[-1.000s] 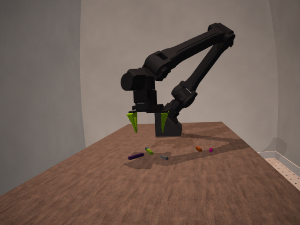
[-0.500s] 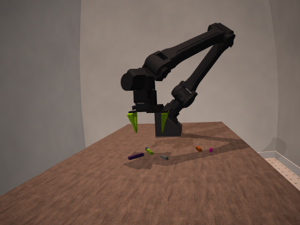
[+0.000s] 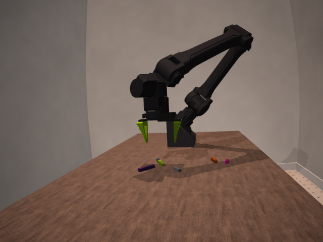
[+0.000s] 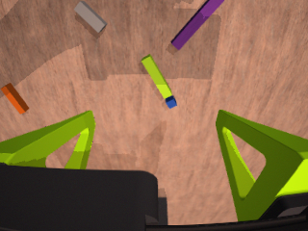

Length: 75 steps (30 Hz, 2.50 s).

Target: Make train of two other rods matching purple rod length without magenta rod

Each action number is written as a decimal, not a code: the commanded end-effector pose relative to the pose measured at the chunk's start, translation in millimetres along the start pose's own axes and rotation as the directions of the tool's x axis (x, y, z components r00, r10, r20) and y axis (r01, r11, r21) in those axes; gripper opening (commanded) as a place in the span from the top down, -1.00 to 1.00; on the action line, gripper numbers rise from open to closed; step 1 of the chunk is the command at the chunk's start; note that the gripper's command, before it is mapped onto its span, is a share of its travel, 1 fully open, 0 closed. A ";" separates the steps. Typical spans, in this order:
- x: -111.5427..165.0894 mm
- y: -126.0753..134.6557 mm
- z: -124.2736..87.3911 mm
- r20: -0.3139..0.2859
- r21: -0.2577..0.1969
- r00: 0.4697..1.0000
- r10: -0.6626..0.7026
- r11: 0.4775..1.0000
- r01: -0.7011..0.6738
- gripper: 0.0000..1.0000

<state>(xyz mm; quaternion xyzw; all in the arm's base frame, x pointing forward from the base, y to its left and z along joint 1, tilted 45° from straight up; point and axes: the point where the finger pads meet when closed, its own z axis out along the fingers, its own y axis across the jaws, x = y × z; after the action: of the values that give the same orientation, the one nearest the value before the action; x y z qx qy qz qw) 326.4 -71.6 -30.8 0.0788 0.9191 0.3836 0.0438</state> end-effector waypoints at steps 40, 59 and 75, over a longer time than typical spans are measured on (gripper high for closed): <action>-0.1 1.7 6.5 -0.006 0.001 1.000 -0.002 1.000 0.002 -1.00; -0.1 1.7 6.5 -0.006 0.001 1.000 -0.002 1.000 0.002 -1.00; -10.7 0.0 5.2 -0.001 0.002 0.950 -0.312 0.950 0.312 -1.00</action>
<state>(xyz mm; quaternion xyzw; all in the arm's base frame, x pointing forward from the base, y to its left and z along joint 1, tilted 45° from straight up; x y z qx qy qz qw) 328.2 -71.1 -32.1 -0.0241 0.9227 0.3747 0.0876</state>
